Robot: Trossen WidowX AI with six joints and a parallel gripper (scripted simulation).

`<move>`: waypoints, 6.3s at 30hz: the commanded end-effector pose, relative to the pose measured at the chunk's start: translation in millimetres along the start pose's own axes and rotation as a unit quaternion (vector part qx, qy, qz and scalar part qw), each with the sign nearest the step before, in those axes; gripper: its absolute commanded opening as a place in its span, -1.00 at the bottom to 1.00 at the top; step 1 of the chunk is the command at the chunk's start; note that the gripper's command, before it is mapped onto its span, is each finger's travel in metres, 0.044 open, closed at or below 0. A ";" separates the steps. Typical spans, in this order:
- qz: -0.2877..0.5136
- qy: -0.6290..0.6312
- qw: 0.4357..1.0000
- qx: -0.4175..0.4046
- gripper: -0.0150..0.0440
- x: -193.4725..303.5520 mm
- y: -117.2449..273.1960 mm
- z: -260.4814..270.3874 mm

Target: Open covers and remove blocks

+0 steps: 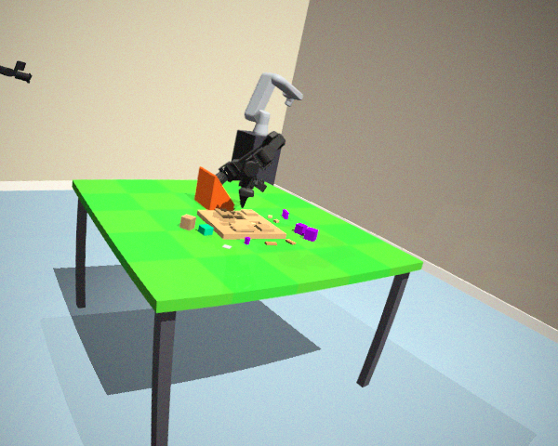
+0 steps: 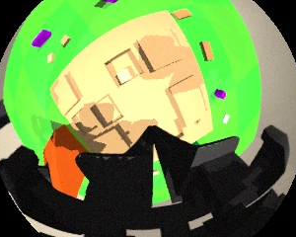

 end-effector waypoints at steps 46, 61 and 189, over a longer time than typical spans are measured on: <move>-0.020 0.199 0.980 -0.004 -0.49 -69.0 -68.5 20.1; -0.021 0.197 0.980 -0.004 -0.49 -84.9 -69.8 16.7; -0.020 0.194 0.981 -0.004 0.00 -80.1 -63.3 15.8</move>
Point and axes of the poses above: the point midway between the two fingers, 35 mm back from their tips, its own y axis back along the fingers, its own z axis across the jaws, x = y × z, the point moved 6 cm from there along y, back along the fingers, and after that the axes turned 13 degrees about y, right-handed, at the moved point
